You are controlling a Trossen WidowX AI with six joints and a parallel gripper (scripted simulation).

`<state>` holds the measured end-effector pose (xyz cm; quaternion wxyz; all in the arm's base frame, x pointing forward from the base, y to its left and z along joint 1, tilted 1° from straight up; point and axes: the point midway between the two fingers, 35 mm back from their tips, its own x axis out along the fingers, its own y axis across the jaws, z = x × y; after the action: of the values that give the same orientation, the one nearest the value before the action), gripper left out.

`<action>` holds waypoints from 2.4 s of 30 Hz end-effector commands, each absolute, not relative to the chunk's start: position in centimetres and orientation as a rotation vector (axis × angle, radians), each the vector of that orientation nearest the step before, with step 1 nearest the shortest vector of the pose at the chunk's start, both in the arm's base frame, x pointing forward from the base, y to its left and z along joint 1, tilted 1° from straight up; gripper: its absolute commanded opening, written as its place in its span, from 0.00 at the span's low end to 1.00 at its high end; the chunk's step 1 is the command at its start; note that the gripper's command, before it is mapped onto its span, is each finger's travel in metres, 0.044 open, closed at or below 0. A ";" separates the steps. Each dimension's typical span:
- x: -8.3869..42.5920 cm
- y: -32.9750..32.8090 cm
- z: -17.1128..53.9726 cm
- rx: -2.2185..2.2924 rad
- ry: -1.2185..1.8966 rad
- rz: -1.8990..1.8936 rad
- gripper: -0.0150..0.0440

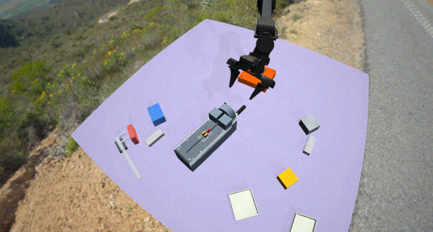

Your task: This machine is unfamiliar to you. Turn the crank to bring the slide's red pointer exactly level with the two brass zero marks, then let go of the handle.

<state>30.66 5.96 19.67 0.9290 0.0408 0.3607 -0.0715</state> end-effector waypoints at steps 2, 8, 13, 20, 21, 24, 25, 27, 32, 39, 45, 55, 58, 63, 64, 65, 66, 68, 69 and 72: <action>30.6 6.0 17.7 0.075 0.750 -0.150 1.00; 30.8 6.1 15.2 0.074 0.750 -0.150 1.00; 30.8 6.1 13.2 0.079 0.751 -0.152 1.00; 30.6 6.0 11.4 0.084 0.751 -0.153 1.00; 30.6 6.0 11.3 0.084 0.751 -0.153 1.00; 30.7 6.0 10.9 0.084 0.751 -0.153 1.00; 30.7 6.0 10.7 0.084 0.751 -0.153 1.00; 30.8 6.1 10.4 0.084 0.751 -0.153 1.00; 30.9 6.1 9.6 0.084 0.751 -0.153 1.00; 30.9 6.1 8.4 0.084 0.751 -0.153 1.00; 30.9 6.1 7.5 0.084 0.752 -0.153 1.00; 30.8 6.1 5.9 0.084 0.752 -0.153 1.00; 30.8 6.1 5.4 0.084 0.752 -0.153 1.00; 30.8 6.1 5.4 0.084 0.752 -0.153 0.87; 30.8 6.1 5.4 0.084 0.752 -0.153 0.82; 30.8 6.1 5.4 0.084 0.752 -0.153 0.78; 30.8 6.1 5.4 0.084 0.752 -0.153 0.73; 30.8 6.1 5.4 0.084 0.752 -0.153 0.64; 30.8 6.1 5.4 0.084 0.752 -0.153 0.60; 30.8 6.1 5.4 0.084 0.752 -0.153 0.47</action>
<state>30.81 6.06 5.43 0.9266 0.0393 0.3666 -0.0745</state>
